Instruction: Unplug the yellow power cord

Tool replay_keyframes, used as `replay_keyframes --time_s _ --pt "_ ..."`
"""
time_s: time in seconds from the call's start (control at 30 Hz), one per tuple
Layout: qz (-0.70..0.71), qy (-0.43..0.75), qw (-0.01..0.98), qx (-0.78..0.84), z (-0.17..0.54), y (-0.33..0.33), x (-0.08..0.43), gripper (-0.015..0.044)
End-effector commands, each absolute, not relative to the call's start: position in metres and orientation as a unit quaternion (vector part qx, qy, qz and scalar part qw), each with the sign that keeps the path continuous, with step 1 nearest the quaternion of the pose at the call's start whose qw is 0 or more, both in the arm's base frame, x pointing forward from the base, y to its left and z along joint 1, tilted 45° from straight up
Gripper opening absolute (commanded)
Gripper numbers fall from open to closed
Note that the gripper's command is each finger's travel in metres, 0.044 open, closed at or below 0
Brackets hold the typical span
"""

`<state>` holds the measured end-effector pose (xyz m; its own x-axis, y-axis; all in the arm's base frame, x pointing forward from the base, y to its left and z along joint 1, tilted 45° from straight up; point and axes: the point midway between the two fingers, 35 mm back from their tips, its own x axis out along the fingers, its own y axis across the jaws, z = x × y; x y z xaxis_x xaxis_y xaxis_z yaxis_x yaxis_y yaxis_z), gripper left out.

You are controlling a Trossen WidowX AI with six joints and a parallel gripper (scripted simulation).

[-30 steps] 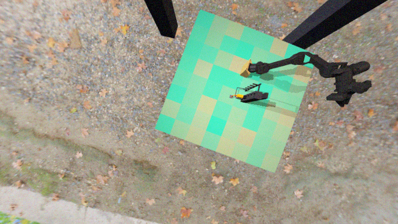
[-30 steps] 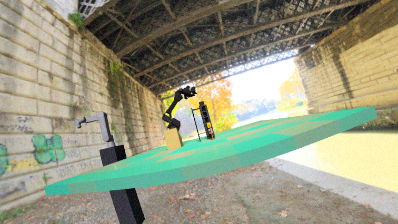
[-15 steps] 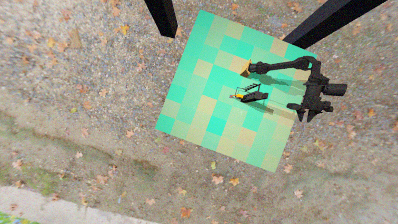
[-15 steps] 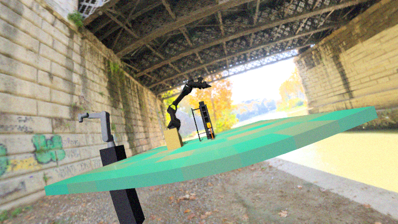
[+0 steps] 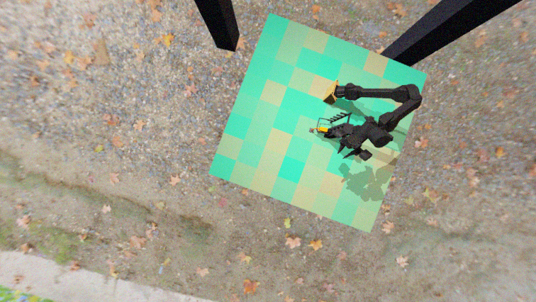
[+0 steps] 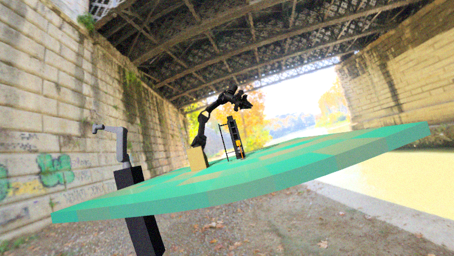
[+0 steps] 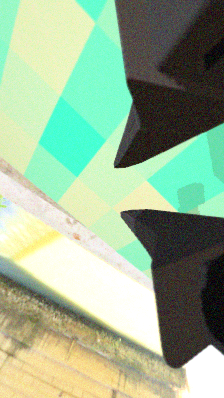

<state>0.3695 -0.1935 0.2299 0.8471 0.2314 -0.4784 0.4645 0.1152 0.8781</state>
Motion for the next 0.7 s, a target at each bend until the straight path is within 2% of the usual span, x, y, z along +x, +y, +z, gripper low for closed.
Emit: replay_keyframes --time_s 0.0,0.23,0.4,0.67 --pt "-0.142 0.350 0.616 0.691 0.156 -0.189 0.357 0.0160" --pt "-0.217 0.501 0.444 0.711 0.056 -0.158 0.310 0.0160" --pt "-0.245 0.594 0.311 0.700 0.014 -0.127 0.267 0.0160" --pt "-0.246 0.598 0.306 0.699 0.013 -0.126 0.266 0.0160"
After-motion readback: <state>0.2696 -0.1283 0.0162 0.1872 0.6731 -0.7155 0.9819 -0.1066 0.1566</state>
